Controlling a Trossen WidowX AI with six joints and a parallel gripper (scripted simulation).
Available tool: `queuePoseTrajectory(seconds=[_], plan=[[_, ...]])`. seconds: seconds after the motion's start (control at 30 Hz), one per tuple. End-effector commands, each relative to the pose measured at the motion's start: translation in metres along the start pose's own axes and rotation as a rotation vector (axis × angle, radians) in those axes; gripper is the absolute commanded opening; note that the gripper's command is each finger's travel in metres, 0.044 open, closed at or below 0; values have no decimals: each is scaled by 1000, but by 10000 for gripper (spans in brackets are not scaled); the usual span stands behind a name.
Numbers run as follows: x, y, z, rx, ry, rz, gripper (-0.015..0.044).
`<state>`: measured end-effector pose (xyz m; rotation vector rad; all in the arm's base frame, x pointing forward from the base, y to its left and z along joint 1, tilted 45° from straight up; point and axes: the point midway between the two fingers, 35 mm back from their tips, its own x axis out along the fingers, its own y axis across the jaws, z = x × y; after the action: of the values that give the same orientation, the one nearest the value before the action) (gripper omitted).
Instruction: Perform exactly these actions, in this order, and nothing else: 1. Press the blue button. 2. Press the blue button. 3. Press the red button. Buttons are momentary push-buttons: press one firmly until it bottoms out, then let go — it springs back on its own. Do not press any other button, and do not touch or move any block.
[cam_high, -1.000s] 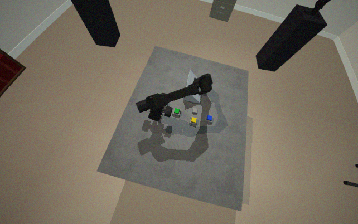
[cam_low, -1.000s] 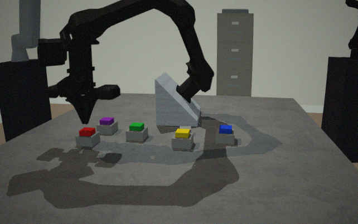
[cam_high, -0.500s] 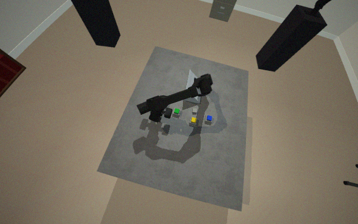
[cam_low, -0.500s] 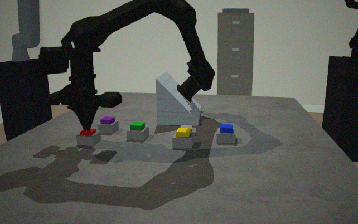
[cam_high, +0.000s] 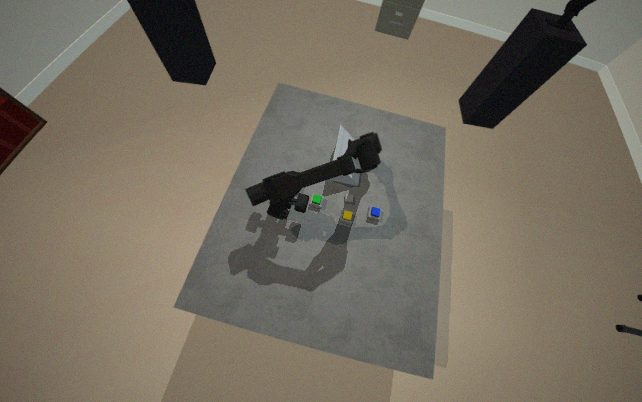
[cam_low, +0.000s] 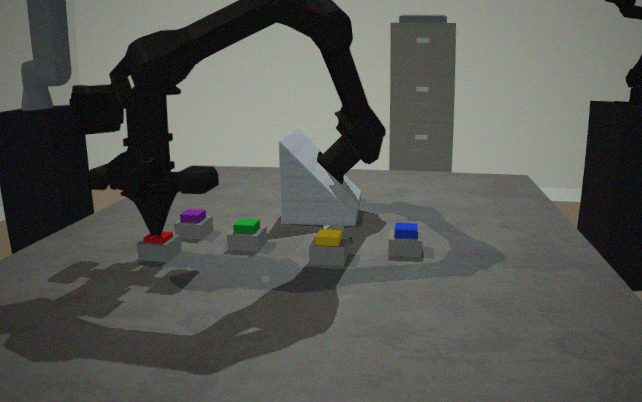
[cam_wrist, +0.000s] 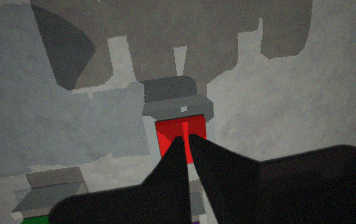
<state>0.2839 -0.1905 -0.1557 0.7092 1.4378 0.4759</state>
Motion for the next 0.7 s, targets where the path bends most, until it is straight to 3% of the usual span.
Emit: queuePoseTrajectory(seconds=[0.0,0.13,0.3,0.4,0.67], plan=[[2,1,-2,9,1,9,20],[-30,1,-1,8,1,7,20],[-32,1,-2,9,1,8,20],[-43,24,9,12,1,-1,99],[-80,151,34,21,-3,-25,309]])
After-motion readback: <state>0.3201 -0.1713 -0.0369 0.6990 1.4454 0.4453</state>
